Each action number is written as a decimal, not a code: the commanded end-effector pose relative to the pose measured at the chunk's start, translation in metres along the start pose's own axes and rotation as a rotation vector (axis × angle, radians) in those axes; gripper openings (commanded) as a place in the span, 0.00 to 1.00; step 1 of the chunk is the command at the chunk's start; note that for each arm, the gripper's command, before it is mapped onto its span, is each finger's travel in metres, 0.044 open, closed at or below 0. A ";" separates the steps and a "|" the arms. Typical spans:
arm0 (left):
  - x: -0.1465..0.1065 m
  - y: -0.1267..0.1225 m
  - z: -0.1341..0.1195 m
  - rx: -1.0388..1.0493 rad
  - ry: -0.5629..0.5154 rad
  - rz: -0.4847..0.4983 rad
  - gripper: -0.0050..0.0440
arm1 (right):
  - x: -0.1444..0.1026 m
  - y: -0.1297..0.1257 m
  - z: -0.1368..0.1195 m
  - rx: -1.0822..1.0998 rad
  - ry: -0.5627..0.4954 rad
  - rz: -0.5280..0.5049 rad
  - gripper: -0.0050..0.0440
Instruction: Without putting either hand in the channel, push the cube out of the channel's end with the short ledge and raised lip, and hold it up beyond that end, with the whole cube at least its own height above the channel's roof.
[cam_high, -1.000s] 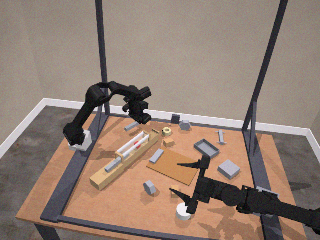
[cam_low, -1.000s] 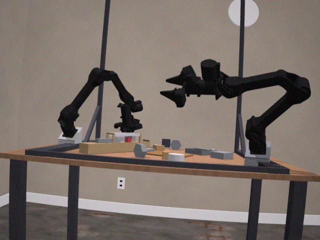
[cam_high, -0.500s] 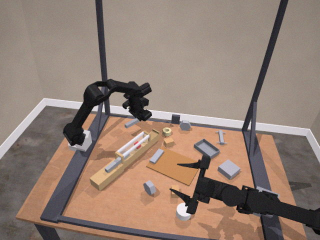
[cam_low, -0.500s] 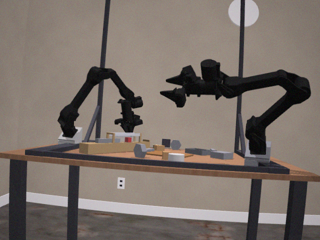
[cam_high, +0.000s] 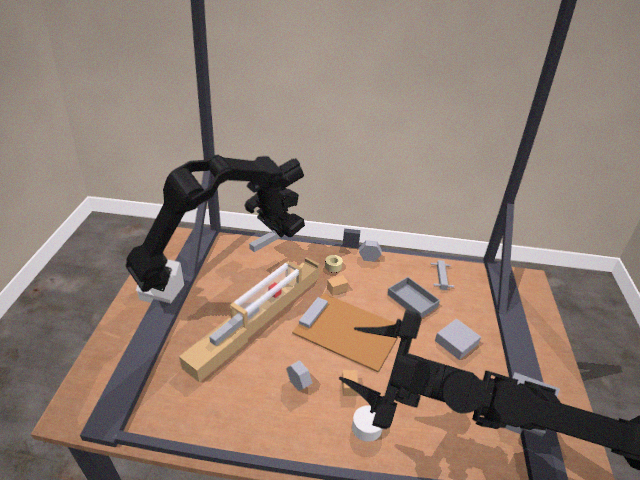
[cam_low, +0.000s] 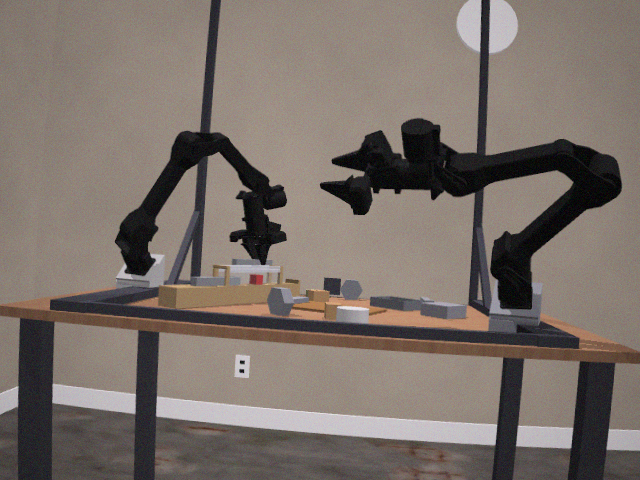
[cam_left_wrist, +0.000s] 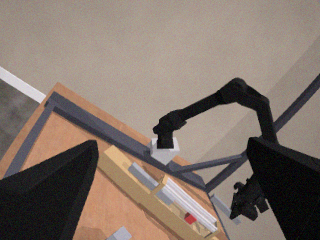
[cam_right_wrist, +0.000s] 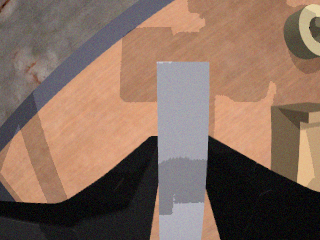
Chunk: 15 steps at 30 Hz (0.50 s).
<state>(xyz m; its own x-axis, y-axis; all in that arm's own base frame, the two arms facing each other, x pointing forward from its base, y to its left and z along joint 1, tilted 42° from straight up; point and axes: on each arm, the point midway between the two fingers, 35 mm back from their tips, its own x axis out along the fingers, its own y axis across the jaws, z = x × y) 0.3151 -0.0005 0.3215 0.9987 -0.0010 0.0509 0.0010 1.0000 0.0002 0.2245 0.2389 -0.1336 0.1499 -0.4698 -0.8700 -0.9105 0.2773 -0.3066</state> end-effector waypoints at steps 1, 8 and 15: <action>-0.001 -0.001 0.005 -0.004 -0.011 -0.003 0.92 | -0.030 -0.034 -0.002 0.024 -0.058 0.000 0.10; -0.001 -0.001 0.005 -0.004 -0.011 -0.003 0.92 | -0.060 -0.094 -0.048 -0.015 -0.053 0.022 0.10; -0.001 -0.001 0.005 -0.004 -0.011 -0.003 0.92 | -0.076 -0.123 -0.077 -0.019 -0.061 0.024 0.10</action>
<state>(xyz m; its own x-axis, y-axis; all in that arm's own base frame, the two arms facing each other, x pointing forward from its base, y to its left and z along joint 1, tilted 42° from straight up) 0.3151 -0.0005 0.3215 0.9987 -0.0010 0.0509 0.0010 1.0000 0.0002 0.2840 0.1867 -0.0317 0.1264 -0.4371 -0.8905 -0.9258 0.2704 -0.2641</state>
